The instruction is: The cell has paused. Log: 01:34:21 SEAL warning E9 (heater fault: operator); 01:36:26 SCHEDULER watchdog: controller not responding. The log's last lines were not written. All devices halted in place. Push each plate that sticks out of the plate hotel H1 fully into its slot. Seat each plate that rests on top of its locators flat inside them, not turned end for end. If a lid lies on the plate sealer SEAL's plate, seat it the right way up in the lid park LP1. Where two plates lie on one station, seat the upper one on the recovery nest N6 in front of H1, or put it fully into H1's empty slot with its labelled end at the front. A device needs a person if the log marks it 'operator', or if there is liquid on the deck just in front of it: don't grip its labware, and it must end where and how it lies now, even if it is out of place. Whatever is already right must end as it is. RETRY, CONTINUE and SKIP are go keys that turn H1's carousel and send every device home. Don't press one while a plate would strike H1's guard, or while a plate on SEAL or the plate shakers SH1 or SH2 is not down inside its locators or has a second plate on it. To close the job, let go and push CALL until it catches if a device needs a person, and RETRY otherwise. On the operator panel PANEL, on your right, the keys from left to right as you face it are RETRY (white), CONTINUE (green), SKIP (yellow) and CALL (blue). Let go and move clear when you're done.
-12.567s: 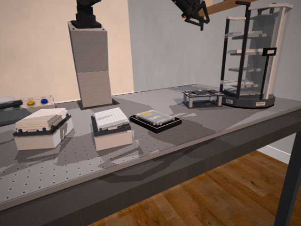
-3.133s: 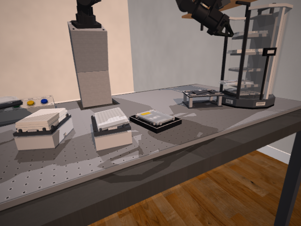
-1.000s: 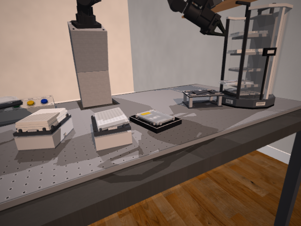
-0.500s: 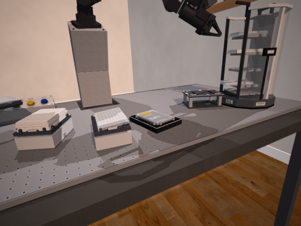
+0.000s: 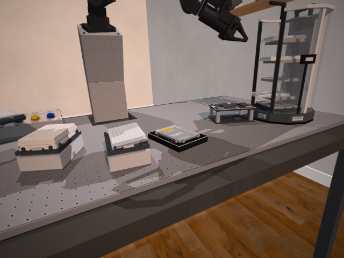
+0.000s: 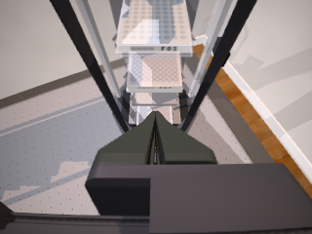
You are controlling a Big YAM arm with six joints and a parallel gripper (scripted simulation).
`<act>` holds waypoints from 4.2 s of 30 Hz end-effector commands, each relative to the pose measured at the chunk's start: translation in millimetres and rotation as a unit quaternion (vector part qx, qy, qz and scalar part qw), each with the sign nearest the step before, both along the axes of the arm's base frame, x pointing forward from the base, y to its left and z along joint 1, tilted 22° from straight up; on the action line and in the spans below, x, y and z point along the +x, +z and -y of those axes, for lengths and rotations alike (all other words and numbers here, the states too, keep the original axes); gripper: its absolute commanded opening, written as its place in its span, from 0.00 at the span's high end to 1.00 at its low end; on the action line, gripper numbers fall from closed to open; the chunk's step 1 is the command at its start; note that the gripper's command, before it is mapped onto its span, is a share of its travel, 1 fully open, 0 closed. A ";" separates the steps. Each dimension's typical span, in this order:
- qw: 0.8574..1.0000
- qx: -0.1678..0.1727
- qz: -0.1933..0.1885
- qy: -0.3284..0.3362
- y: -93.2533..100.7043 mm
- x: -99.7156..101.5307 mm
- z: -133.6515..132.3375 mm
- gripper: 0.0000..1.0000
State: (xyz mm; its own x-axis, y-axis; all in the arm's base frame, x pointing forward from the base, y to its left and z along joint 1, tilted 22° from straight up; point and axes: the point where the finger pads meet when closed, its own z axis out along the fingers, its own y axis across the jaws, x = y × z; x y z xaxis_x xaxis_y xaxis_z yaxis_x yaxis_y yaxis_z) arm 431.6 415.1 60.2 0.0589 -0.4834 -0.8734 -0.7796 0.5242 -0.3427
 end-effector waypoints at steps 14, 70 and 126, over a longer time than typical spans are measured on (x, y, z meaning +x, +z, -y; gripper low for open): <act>1.000 0.008 0.017 -0.001 10.2 -7.9 21.7 1.00; 1.000 0.000 0.009 0.000 -156.8 40.2 49.2 1.00; 1.000 -0.002 -0.006 0.003 -200.6 88.8 -14.7 1.00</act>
State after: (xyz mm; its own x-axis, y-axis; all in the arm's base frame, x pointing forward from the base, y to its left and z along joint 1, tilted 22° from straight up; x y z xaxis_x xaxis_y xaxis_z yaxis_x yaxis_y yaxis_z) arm 521.7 423.7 -133.9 0.0635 -0.4848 -0.8723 -0.7802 0.5209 -0.3463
